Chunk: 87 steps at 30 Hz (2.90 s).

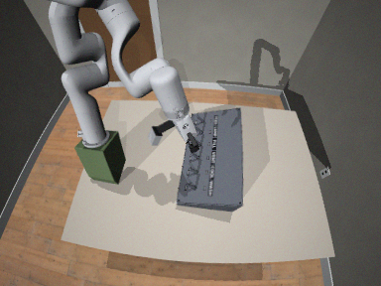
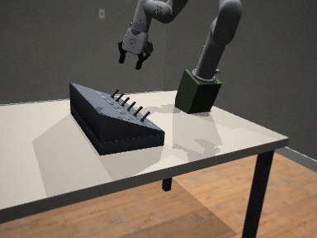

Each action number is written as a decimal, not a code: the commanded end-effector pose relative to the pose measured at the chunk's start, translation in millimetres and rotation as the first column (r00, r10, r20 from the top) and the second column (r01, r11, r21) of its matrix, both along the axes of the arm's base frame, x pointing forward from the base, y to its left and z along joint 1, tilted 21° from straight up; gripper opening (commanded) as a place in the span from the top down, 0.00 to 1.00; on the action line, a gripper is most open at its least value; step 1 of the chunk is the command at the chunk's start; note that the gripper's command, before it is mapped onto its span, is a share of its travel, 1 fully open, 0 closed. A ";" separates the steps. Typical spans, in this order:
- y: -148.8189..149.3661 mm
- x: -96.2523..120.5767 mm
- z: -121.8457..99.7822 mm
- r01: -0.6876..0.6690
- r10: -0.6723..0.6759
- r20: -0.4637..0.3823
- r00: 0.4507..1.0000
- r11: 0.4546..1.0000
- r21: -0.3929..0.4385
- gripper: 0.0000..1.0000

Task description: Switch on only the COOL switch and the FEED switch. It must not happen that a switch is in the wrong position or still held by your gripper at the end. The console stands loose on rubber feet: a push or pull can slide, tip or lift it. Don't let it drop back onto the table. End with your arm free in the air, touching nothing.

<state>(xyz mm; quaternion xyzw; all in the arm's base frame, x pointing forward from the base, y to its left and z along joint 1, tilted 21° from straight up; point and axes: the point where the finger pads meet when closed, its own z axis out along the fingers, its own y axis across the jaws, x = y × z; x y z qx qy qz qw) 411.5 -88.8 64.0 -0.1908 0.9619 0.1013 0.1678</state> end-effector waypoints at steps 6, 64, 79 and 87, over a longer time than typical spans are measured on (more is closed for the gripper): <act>17.7 9.6 8.3 0.054 -0.054 0.000 0.999 0.999 0.010 0.00; 136.0 31.9 43.4 0.336 -0.334 -0.035 0.942 0.935 0.115 0.00; 162.5 30.8 49.3 0.394 -0.391 -0.051 0.919 0.908 0.140 0.00; 162.5 30.8 49.3 0.394 -0.391 -0.051 0.919 0.908 0.140 0.00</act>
